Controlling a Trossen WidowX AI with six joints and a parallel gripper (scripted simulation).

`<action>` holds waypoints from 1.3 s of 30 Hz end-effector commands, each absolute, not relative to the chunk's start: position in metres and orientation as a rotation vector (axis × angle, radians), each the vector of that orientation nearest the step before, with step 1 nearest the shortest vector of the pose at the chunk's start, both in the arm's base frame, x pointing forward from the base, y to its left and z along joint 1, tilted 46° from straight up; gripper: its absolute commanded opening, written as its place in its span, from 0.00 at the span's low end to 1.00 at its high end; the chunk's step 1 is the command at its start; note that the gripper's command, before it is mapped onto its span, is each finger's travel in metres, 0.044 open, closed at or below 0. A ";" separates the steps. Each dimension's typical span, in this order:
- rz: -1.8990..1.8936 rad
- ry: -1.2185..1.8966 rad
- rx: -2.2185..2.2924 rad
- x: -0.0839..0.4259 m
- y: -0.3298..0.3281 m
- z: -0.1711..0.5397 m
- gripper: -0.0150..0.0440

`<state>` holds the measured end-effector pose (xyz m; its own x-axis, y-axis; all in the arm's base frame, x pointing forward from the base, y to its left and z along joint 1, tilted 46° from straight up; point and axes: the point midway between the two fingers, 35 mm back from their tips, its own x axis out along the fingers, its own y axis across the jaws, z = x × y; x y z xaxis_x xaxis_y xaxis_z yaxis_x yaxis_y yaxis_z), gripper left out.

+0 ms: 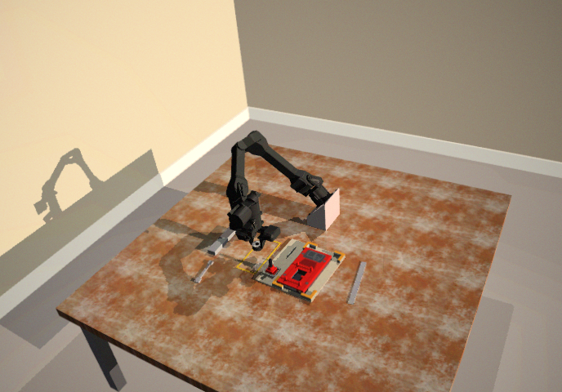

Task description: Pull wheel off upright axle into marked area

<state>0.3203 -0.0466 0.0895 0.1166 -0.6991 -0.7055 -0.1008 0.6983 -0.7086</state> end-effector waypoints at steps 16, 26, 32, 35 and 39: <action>-0.505 1.410 -0.723 0.321 -0.077 0.063 0.43; -0.503 1.413 -0.723 0.321 -0.064 0.074 0.76; -0.505 1.416 -0.730 0.315 -0.034 0.104 0.76; -0.505 1.416 -0.730 0.315 -0.034 0.104 0.76; -0.490 1.421 -0.726 0.292 -0.020 0.099 0.94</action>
<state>0.3106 -0.0353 0.0989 0.1101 -0.7060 -0.6996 -0.0988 0.6927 -0.7145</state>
